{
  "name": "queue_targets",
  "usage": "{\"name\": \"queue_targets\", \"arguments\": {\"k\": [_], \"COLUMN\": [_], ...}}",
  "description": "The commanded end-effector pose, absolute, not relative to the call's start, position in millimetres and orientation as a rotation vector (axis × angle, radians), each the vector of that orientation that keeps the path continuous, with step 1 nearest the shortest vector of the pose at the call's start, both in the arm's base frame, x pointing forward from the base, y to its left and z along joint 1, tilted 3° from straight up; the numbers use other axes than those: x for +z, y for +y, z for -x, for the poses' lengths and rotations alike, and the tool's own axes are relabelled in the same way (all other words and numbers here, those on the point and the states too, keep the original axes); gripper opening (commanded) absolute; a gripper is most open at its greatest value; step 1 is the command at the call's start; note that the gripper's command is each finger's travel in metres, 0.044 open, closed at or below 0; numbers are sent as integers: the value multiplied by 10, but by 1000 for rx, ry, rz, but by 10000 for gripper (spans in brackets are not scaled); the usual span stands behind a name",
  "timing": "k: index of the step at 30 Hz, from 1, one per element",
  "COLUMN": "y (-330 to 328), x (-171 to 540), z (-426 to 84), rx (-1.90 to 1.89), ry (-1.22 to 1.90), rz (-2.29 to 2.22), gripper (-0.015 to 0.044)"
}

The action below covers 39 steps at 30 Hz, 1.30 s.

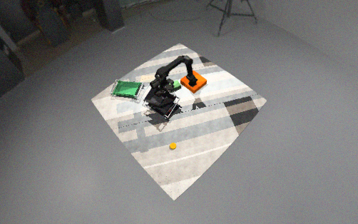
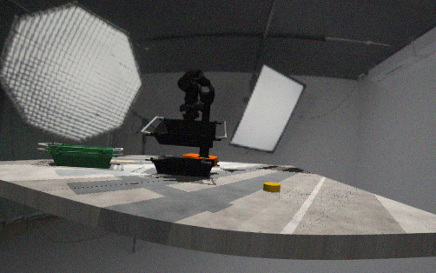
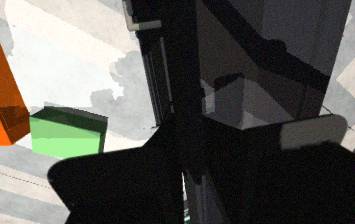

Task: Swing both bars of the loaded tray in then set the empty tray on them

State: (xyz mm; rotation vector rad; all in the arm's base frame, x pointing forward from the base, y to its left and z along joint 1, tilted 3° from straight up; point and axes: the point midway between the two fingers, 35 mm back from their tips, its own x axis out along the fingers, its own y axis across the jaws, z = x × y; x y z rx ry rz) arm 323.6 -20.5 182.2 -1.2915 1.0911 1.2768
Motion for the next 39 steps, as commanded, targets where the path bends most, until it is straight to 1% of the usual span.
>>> {"name": "queue_targets", "arguments": {"k": [1,39], "y": [-196,-196], "x": [1886,1369], "z": [-3260,-3305], "rx": [1261,1261], "ry": [1069,1069], "rz": [1302,1302], "gripper": [0,0]}}
